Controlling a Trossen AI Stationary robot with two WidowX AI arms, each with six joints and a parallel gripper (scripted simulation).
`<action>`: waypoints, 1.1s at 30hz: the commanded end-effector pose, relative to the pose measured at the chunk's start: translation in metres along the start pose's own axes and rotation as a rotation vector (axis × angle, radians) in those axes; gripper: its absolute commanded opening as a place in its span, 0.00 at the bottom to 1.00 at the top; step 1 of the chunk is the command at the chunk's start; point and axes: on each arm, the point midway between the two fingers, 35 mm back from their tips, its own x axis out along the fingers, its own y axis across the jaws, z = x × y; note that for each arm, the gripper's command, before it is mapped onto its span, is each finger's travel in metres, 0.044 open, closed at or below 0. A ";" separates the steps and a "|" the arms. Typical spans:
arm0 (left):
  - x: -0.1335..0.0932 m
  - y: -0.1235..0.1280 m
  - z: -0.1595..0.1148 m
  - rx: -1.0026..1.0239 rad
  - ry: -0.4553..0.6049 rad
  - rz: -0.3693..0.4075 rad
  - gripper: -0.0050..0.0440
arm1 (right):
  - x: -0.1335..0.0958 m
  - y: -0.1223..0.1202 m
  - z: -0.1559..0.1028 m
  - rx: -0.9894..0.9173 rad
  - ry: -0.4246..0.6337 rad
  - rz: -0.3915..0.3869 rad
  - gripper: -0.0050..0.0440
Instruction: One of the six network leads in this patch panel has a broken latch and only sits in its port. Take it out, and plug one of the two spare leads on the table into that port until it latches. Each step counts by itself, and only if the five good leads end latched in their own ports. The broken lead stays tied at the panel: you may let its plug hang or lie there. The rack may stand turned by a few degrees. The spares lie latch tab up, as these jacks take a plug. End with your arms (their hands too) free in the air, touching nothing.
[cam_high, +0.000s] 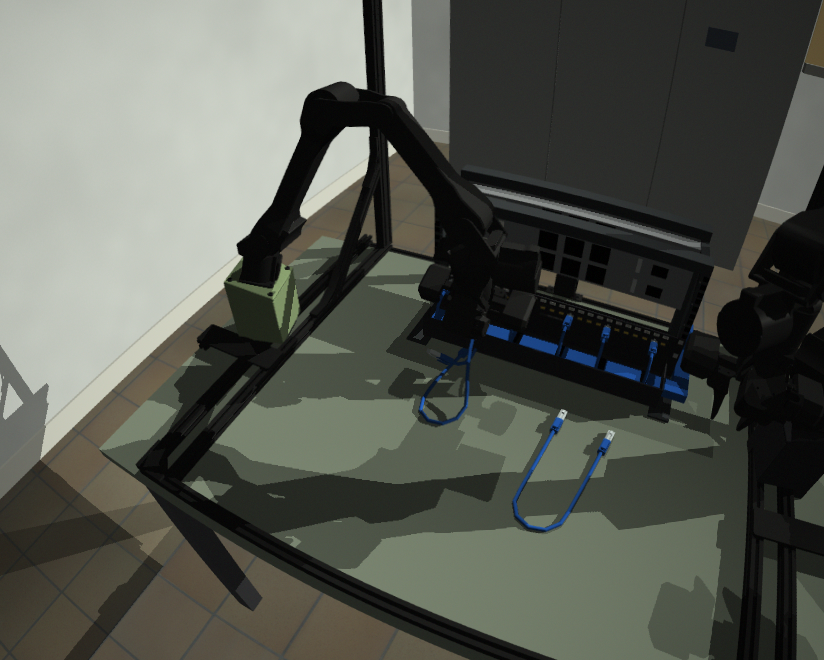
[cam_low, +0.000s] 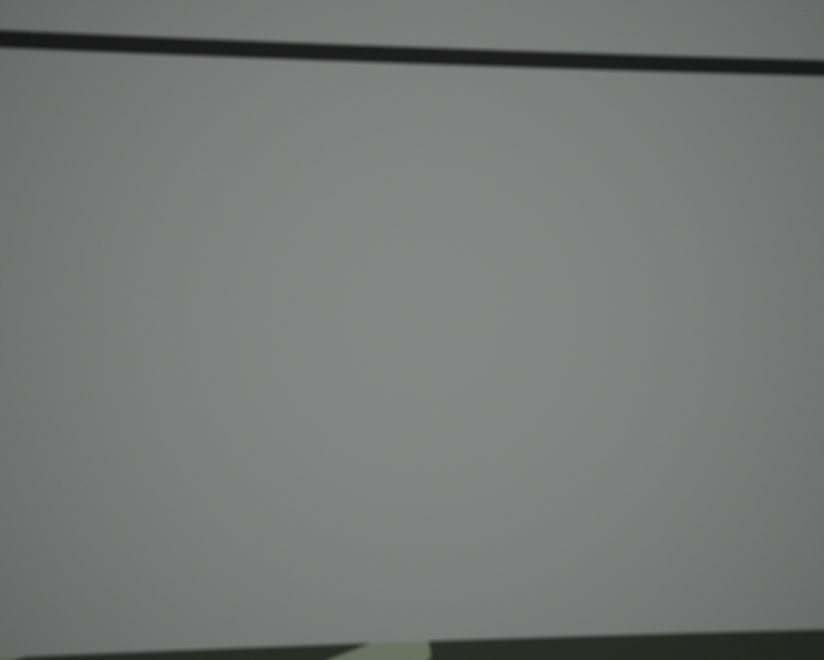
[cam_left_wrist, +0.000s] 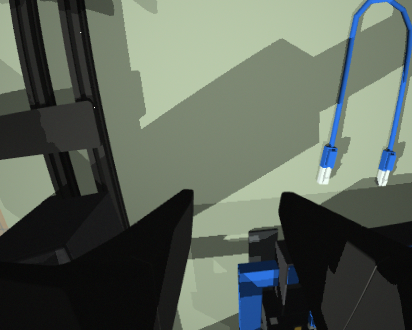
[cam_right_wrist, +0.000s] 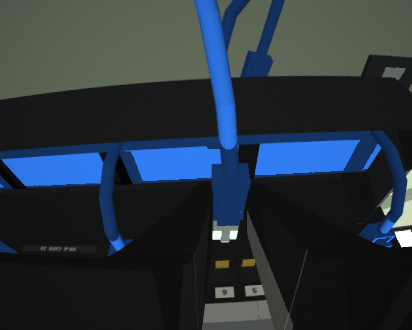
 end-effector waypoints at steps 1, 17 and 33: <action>0.000 0.000 0.000 0.000 0.000 0.000 0.46 | -0.003 0.001 -0.003 -0.005 -0.001 0.011 0.21; 0.000 0.000 0.000 0.000 0.000 0.000 0.46 | 0.008 -0.008 -0.026 -0.042 -0.002 0.001 0.21; 0.000 0.000 0.000 0.000 0.000 0.000 0.46 | 0.007 -0.008 -0.026 -0.042 -0.002 0.001 0.21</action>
